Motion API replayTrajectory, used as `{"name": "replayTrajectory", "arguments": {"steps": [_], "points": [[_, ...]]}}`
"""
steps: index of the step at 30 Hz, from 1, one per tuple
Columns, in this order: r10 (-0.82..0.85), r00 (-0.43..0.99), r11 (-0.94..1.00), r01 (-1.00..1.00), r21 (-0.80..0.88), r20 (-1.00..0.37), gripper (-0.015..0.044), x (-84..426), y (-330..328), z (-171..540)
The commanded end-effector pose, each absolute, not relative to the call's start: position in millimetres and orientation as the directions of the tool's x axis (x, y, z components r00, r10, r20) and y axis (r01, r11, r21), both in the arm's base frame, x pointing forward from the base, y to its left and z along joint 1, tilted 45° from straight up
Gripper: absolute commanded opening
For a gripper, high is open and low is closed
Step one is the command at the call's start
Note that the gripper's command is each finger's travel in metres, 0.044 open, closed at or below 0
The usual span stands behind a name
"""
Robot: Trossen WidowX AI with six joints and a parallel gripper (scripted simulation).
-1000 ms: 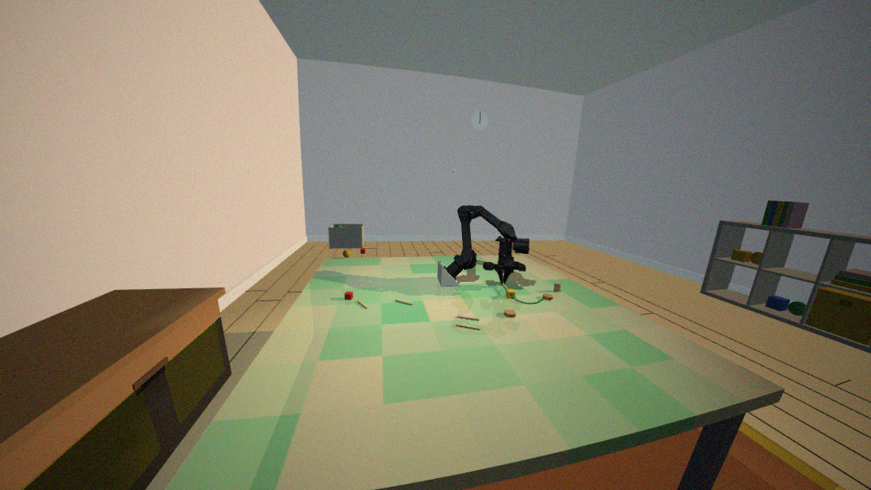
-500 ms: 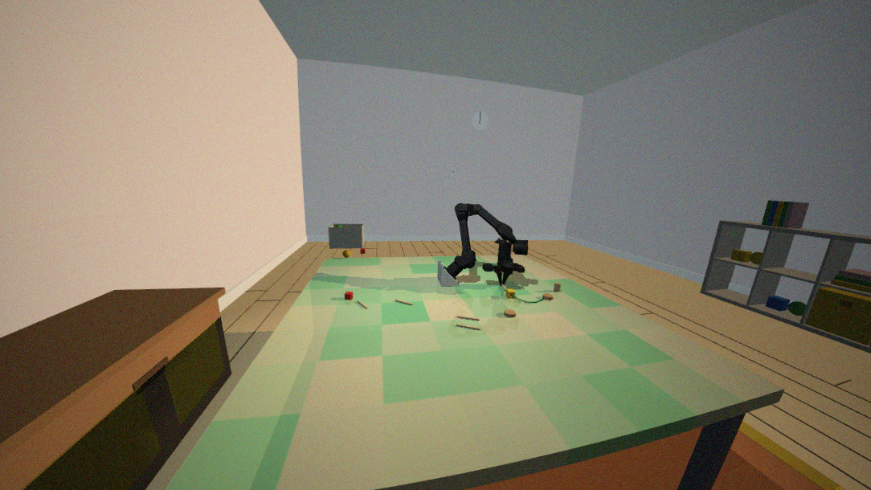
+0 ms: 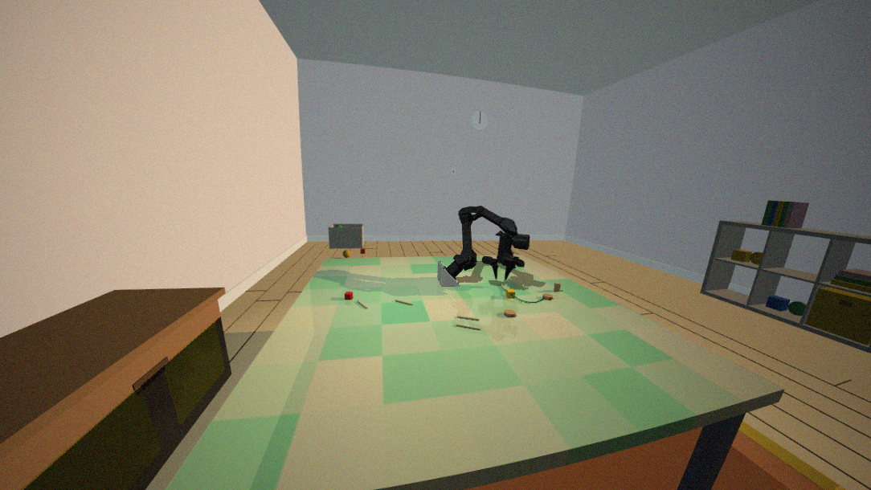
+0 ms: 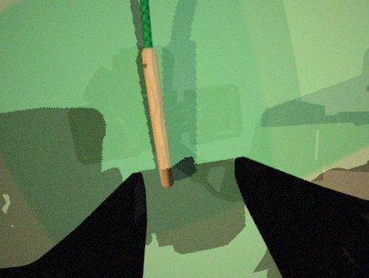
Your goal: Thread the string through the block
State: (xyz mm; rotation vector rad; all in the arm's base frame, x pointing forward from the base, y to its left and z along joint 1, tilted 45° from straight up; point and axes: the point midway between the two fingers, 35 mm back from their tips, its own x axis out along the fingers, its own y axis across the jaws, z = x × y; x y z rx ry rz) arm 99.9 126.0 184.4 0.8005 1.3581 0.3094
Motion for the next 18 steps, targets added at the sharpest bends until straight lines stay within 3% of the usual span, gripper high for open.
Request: {"name": "replayTrajectory", "arguments": {"steps": [1, 9, 18], "points": [[0.628, 0.209, 0.706, 0.252, 0.662, -0.750, 0.0210, 95.2, 110.9, 198.9], [0.649, 0.221, 0.679, 0.262, 0.686, -0.728, 0.0210, 86.9, 99.2, 220.0], [0.600, 0.244, 0.708, 0.280, 0.648, -0.762, 0.0440, 86.1, 95.4, 223.8]]}}
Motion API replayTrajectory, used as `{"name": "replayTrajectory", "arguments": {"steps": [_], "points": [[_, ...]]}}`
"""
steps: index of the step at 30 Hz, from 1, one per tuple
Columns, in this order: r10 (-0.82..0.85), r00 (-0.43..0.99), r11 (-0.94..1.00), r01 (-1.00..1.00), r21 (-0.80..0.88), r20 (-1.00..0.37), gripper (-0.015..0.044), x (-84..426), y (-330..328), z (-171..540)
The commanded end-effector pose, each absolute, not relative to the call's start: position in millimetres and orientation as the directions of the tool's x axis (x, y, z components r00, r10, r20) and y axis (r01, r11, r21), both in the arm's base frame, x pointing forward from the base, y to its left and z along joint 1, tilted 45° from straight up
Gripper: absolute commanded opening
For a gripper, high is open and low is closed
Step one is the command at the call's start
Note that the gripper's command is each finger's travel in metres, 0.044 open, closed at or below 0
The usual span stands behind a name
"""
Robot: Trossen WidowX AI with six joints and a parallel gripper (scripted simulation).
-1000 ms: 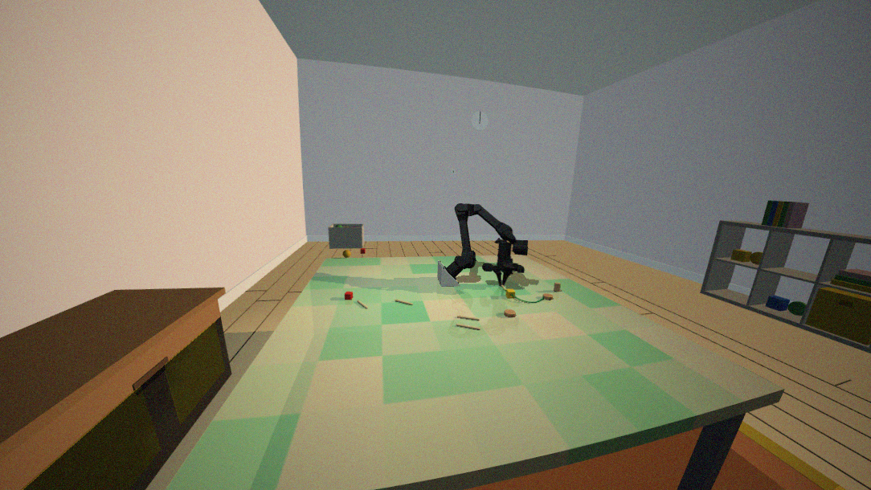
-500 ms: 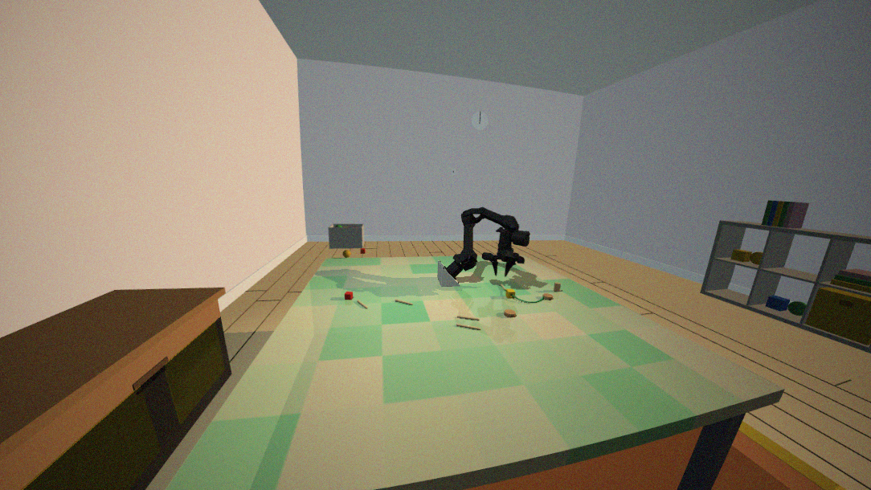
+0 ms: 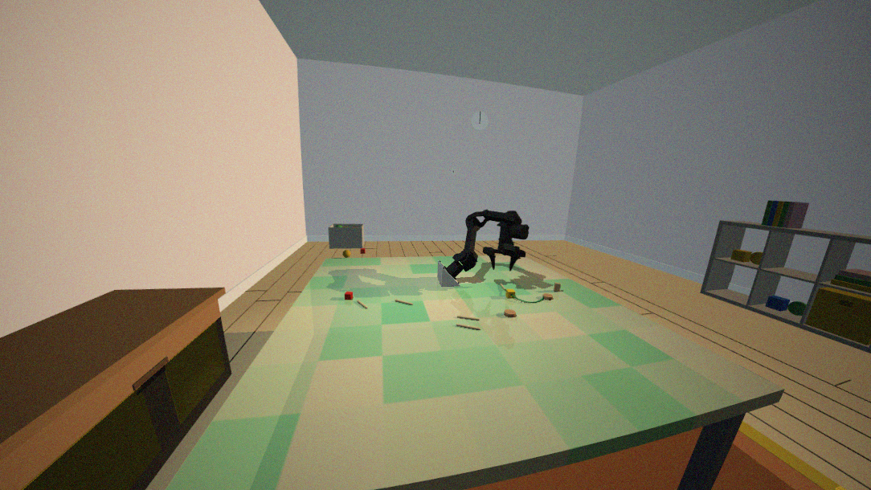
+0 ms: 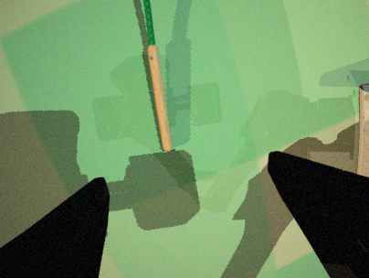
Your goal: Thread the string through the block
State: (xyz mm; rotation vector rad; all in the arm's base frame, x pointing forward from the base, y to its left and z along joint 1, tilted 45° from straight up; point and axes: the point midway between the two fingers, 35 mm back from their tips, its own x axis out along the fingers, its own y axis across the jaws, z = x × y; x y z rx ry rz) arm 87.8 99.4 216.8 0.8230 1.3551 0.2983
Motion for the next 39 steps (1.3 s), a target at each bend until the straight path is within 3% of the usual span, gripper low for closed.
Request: {"name": "replayTrajectory", "arguments": {"steps": [1, 39], "points": [[0.569, 0.259, 0.721, 0.299, 0.625, -0.780, 0.0440, 84.4, 91.1, 229.9], [0.541, 0.284, 0.730, 0.308, 0.610, -0.791, 0.0440, 82.8, 86.6, 237.0]]}}
